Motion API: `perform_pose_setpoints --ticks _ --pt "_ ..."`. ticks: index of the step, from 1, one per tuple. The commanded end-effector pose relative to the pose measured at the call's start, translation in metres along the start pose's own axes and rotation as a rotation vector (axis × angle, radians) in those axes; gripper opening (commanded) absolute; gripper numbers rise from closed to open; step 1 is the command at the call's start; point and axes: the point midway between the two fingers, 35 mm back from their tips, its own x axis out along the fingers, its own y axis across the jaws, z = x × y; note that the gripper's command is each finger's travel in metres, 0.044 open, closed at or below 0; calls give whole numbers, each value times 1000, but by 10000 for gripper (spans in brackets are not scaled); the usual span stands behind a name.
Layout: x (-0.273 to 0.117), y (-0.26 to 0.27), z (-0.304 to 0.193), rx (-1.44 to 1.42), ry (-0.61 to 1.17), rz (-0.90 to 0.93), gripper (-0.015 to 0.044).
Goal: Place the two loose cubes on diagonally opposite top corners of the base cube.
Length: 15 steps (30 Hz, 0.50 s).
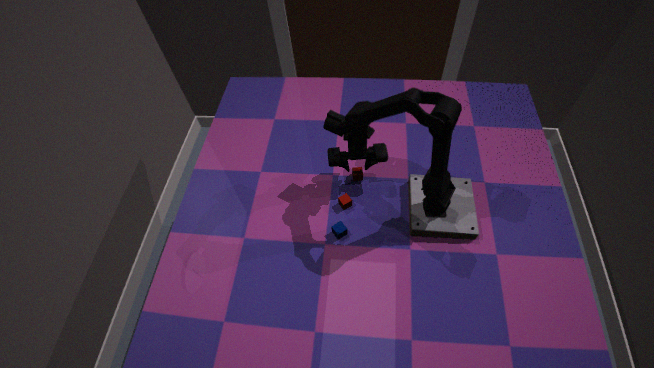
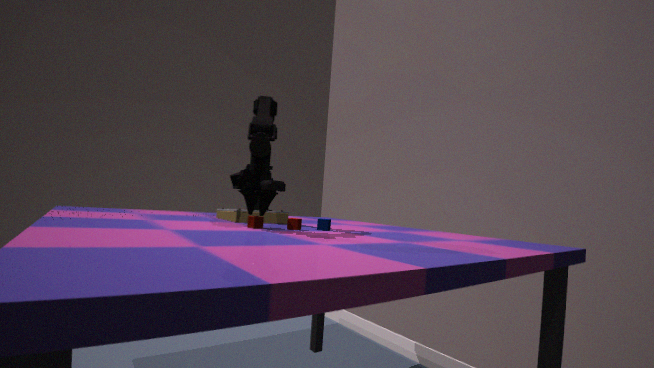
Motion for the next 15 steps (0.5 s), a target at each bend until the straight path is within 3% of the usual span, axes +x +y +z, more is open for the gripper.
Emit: perform_pose_setpoints --ticks 1,10,15 --pt "9 -1 -2 1 8 -3 265" --pt "21 -2 -2 1 8 -3 265" --pt "21 -2 -2 1 8 -3 134"
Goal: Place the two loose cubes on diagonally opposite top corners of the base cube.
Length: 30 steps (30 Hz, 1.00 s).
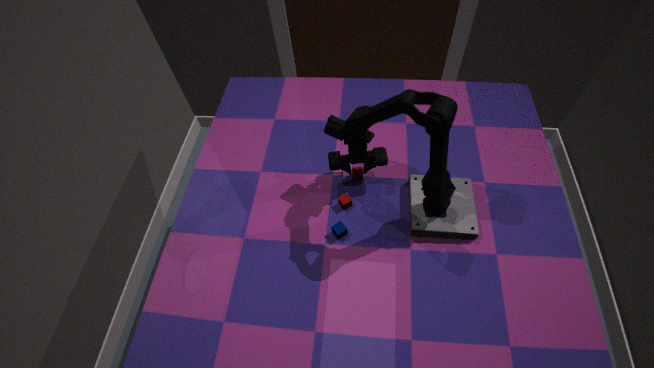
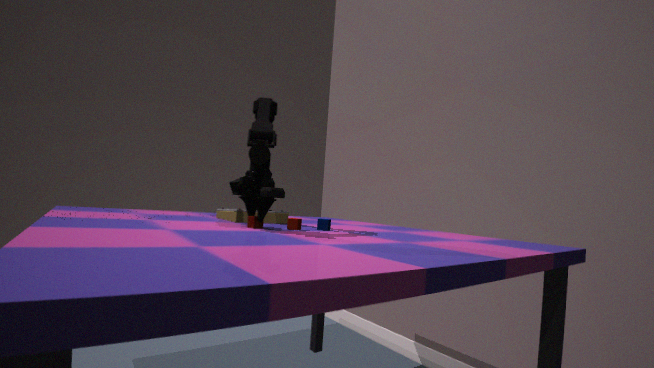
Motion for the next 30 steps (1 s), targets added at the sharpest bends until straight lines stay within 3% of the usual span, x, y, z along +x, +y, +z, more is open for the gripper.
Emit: perform_pose_setpoints --ticks 1,30 --pt "2 -1 -1 0 6 0 107" --pt "-74 4 2 0 6 1 105"
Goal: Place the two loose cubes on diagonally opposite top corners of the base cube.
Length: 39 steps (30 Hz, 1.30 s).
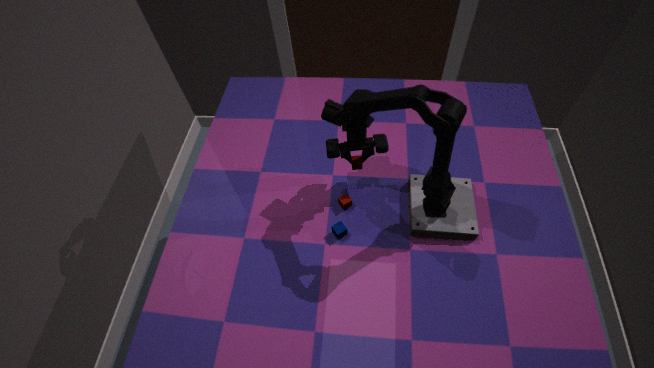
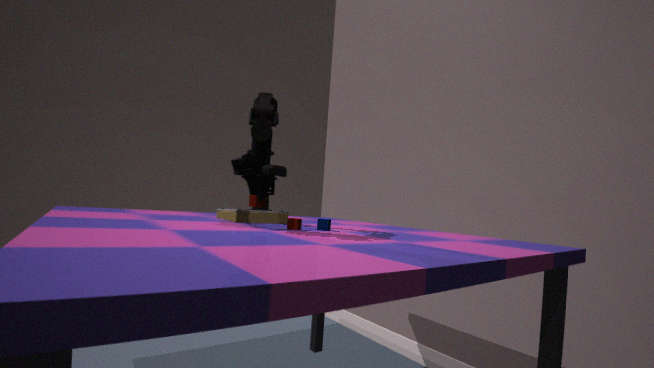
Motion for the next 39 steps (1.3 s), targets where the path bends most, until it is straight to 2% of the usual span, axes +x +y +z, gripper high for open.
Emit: perform_pose_setpoints --ticks 1,10,15,39 --pt "-16 1 0 5 0 7 105" --pt "-44 -3 -3 5 0 7 105" --pt "-46 -2 -5 -20 0 7 105" --pt "-35 43 -62 -912 -2 15 105"
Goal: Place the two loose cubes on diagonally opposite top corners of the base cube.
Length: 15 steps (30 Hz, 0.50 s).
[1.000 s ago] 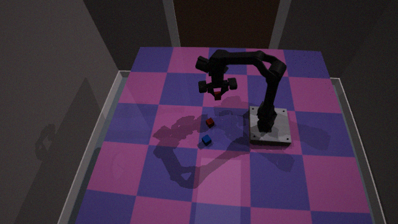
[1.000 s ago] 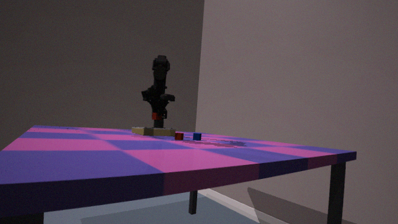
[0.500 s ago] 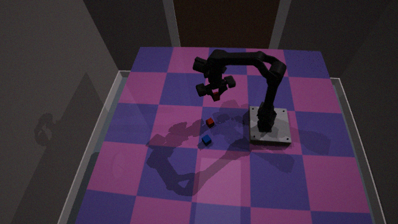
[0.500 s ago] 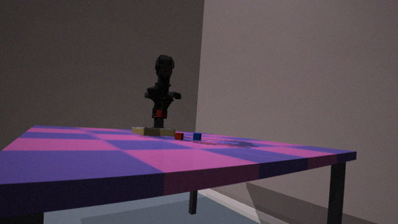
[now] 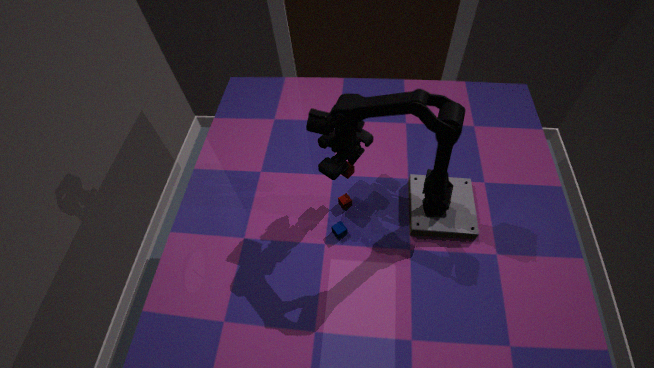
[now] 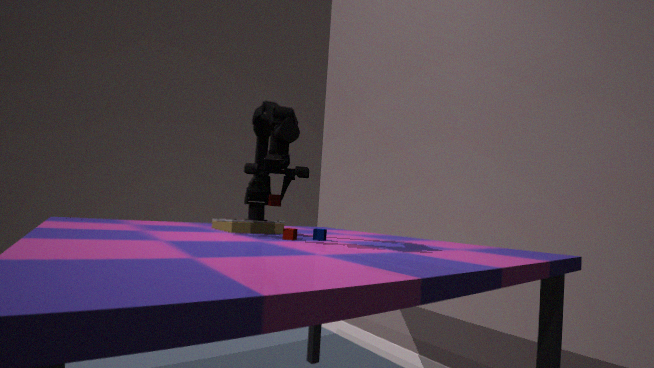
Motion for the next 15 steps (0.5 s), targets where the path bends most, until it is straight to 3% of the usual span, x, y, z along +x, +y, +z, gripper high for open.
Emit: perform_pose_setpoints --ticks 1,15 --pt "2 15 -3 -168 1 6 105" --pt "10 56 -18 -692 -1 11 105"
